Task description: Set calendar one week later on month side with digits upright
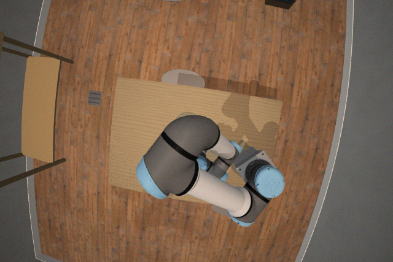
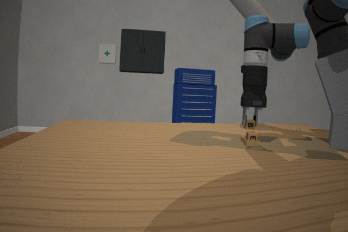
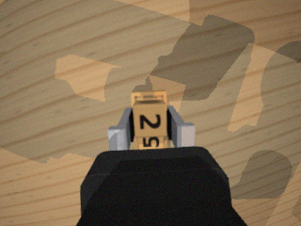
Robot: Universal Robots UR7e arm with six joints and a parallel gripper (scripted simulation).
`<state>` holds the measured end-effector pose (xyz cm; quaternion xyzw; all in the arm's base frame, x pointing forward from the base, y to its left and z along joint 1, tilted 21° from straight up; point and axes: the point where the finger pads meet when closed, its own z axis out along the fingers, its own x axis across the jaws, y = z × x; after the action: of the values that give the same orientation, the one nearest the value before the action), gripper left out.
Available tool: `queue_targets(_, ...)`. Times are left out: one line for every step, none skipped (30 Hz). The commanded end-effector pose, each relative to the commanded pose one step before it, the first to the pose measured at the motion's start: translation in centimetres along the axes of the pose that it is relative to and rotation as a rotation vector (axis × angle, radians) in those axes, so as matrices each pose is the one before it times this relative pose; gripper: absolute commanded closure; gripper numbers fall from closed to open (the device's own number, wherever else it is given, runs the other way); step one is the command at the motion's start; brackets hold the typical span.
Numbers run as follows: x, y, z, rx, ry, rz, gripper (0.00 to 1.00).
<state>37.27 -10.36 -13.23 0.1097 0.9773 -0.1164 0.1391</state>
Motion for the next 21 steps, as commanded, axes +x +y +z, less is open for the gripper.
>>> queue_targets(-0.064,-0.031,0.032,-0.00005,-0.00141,0.00056,0.43)
queue_targets(-0.001,0.000,0.018,-0.00001,0.00005,0.00001,0.43)
queue_targets(-0.001,0.000,0.026,-0.00001,0.00007,0.00002,0.43)
queue_targets(-0.001,0.000,0.035,-0.00002,0.00010,0.00002,0.43)
queue_targets(-0.016,-0.006,0.034,0.00008,-0.00025,0.00007,0.43)
queue_targets(-0.031,-0.011,0.035,0.00018,-0.00058,0.00013,0.43)
queue_targets(-0.035,-0.013,0.042,0.00020,-0.00065,0.00015,0.43)
queue_targets(-0.015,-0.008,0.044,0.00010,-0.00024,0.00011,0.43)
queue_targets(0.000,-0.005,0.046,0.00003,0.00002,0.00009,0.43)
queue_targets(0.001,-0.005,0.052,0.00003,0.00003,0.00011,0.43)
queue_targets(0.000,0.000,0.000,0.00000,0.00000,0.00000,0.43)
queue_targets(0.000,0.000,0.000,0.00000,0.00000,0.00000,0.43)
queue_targets(0.001,-0.004,0.057,0.00005,0.00003,0.00014,0.43)
queue_targets(0.001,-0.003,0.062,0.00002,0.00001,0.00005,0.43)
queue_targets(0.001,-0.002,0.067,0.00001,0.00001,0.00003,0.43)
queue_targets(0.000,-0.002,0.072,0.00001,0.00001,0.00002,0.43)
queue_targets(0.000,-0.002,0.076,0.00001,0.00001,0.00002,0.43)
queue_targets(0.000,-0.002,0.080,0.00001,0.00001,0.00002,0.43)
queue_targets(0.001,-0.002,0.083,0.00001,0.00001,0.00002,0.43)
queue_targets(0.001,-0.001,0.086,0.00000,0.00001,0.00001,0.43)
queue_targets(0.001,-0.001,0.088,0.00000,0.00000,0.00000,0.43)
